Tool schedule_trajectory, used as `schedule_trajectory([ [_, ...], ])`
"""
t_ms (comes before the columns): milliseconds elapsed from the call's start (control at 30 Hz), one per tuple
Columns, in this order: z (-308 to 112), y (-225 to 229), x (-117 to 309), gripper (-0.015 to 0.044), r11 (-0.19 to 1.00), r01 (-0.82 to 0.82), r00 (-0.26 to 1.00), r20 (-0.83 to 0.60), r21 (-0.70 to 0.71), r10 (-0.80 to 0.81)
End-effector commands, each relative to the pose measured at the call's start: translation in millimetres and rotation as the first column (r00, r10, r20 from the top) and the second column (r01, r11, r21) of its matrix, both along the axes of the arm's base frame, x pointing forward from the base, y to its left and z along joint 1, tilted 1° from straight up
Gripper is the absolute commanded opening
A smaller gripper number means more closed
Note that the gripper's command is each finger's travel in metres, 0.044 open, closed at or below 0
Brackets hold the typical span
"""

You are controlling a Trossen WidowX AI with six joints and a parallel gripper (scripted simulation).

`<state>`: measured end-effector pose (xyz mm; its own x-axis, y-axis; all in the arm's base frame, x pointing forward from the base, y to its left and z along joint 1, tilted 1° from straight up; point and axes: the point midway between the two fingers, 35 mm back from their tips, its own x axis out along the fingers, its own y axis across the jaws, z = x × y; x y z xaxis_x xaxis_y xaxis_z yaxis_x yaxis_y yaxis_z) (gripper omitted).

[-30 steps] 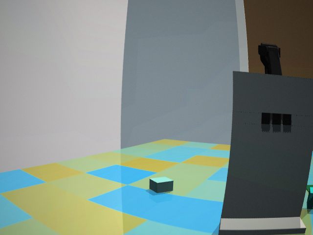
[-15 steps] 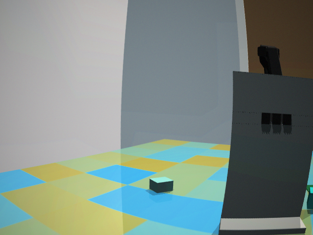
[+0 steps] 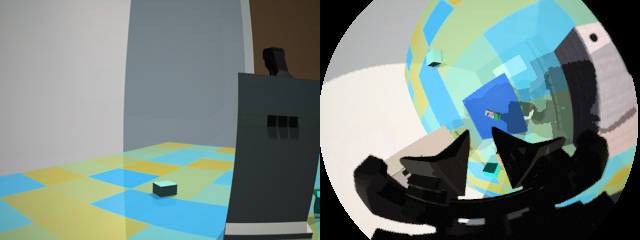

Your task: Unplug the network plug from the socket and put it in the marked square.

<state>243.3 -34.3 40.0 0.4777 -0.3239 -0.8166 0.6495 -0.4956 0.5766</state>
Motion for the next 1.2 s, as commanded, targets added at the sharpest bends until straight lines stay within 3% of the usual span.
schedule_trajectory([
  [0, 10.8, -0.6, 1.3, 0.0156, 1.0, 0.008, 1.0, 0.014, -0.001, -0.008],
  [1167, 65.8, -0.4, -5.1, 0.0156, 1.0, 0.002, 1.0, 0.002, -0.001, -0.002],
])
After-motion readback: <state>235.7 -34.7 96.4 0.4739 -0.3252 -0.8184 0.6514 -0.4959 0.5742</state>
